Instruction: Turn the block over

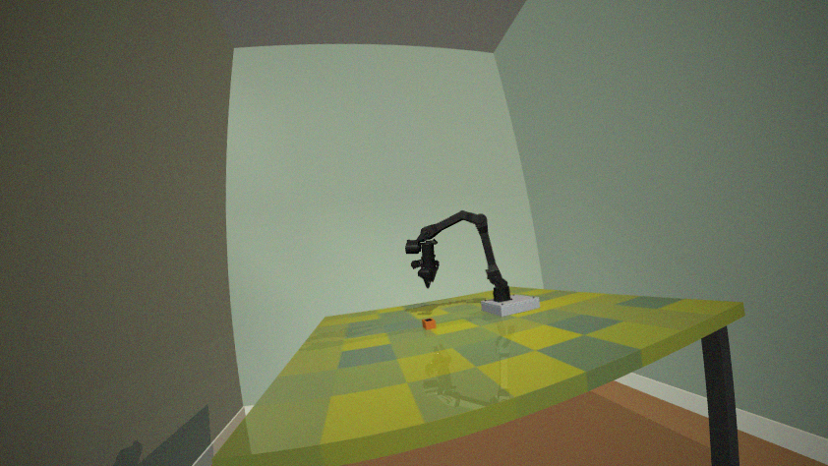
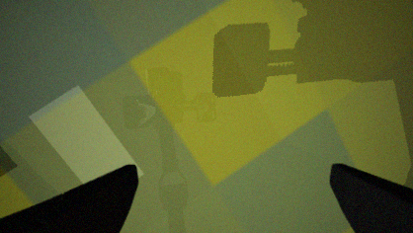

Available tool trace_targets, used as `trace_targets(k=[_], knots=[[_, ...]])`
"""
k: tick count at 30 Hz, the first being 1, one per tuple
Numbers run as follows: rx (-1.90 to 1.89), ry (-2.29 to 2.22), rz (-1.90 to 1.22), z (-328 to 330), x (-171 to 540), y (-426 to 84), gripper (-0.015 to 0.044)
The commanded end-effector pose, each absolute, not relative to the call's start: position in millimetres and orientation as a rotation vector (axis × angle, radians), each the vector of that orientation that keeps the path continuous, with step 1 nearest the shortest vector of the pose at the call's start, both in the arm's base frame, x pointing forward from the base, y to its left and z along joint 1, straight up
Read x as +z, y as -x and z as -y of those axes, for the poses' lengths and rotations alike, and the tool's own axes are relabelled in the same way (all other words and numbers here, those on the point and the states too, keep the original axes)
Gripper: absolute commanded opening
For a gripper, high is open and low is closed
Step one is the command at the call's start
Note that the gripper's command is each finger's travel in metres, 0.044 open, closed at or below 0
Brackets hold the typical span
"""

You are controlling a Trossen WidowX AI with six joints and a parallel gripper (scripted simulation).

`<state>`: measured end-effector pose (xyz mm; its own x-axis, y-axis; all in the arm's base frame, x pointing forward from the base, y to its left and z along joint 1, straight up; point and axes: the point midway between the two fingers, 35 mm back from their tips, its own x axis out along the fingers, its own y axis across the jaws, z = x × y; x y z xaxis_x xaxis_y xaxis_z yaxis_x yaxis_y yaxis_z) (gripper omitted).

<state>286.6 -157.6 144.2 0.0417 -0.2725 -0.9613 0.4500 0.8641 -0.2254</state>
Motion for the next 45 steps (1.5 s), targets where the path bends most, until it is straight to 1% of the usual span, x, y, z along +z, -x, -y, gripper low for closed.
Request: trace_targets(k=[1,6,10,12,18,22,45], knots=[[-0.364,-0.095,-1.450,96,130,-324,0.0440],[-0.150,-0.017,-1.480,19,114,-348,0.0440],[-0.001,0.031,-1.522,-40,100,-358,0.0440],[0.045,0.046,-1.538,-59,96,-359,0.0440],[0.051,0.048,-1.540,-62,92,-359,0.0440],[0.051,0.048,-1.540,-61,60,-359,0.0440],[0.051,0.048,-1.540,-60,29,-359,0.0440]])
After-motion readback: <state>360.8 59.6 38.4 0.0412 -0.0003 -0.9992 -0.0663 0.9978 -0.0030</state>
